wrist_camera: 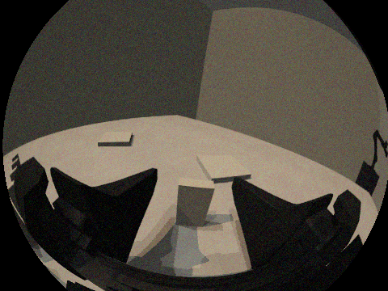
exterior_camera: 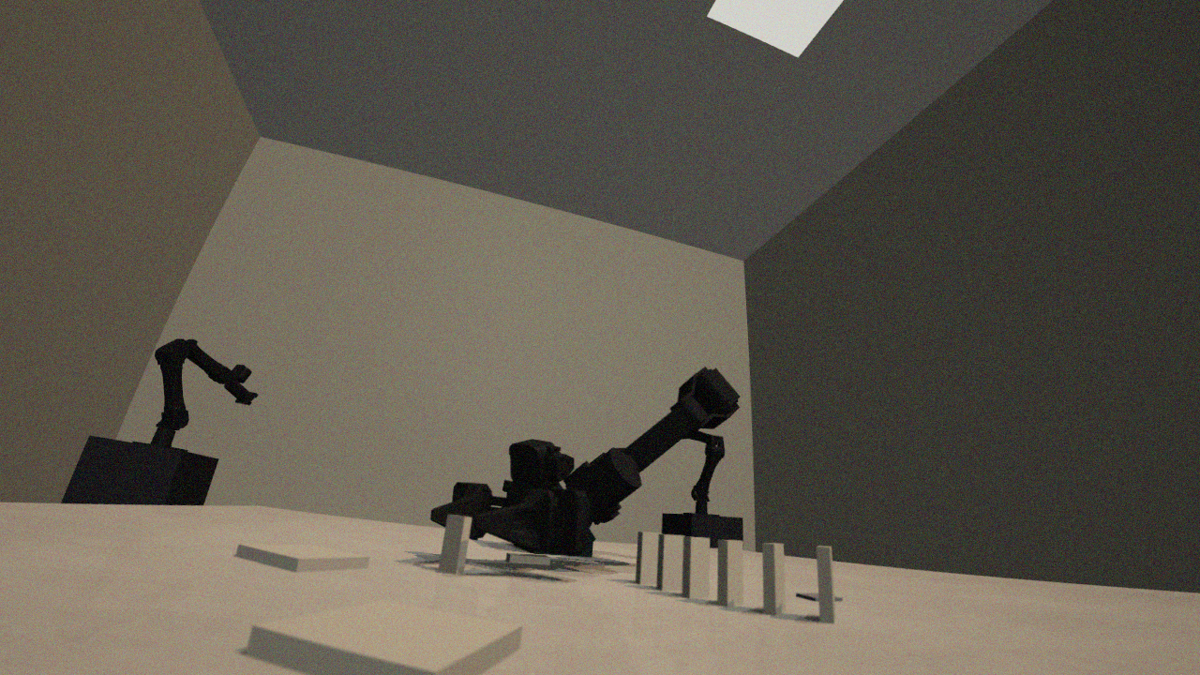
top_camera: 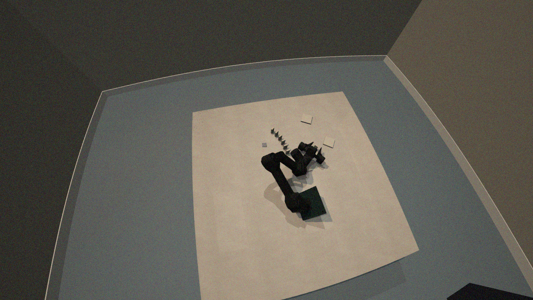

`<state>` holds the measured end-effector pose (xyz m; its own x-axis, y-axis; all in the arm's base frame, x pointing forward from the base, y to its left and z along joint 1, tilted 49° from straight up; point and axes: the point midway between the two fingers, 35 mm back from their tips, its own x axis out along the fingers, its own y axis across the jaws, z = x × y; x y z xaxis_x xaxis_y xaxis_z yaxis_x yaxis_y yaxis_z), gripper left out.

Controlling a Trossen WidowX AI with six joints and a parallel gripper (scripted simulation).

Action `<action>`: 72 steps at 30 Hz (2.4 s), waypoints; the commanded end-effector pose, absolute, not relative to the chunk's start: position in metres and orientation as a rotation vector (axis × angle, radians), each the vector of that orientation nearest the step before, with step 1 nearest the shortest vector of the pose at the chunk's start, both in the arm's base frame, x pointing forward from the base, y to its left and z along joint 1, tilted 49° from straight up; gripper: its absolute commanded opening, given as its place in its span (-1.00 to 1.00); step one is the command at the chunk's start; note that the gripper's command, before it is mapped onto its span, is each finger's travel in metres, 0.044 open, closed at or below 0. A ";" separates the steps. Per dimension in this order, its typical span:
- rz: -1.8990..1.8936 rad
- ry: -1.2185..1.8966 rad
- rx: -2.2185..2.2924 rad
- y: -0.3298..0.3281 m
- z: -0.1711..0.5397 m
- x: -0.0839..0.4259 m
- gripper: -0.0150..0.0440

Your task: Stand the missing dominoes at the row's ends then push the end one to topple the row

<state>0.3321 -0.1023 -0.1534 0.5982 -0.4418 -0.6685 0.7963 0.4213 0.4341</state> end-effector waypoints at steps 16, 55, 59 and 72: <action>-0.815 0.491 0.803 -0.141 -0.118 0.336 1.00; -0.205 1.682 1.136 -0.187 -0.147 0.362 1.00; -0.121 1.713 1.238 -0.189 -0.125 0.359 1.00; -0.074 1.764 1.327 -0.185 -0.107 0.351 1.00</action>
<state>0.3530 -0.1777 -0.1339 -0.0455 0.6551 -0.7542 0.7775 0.4973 0.3850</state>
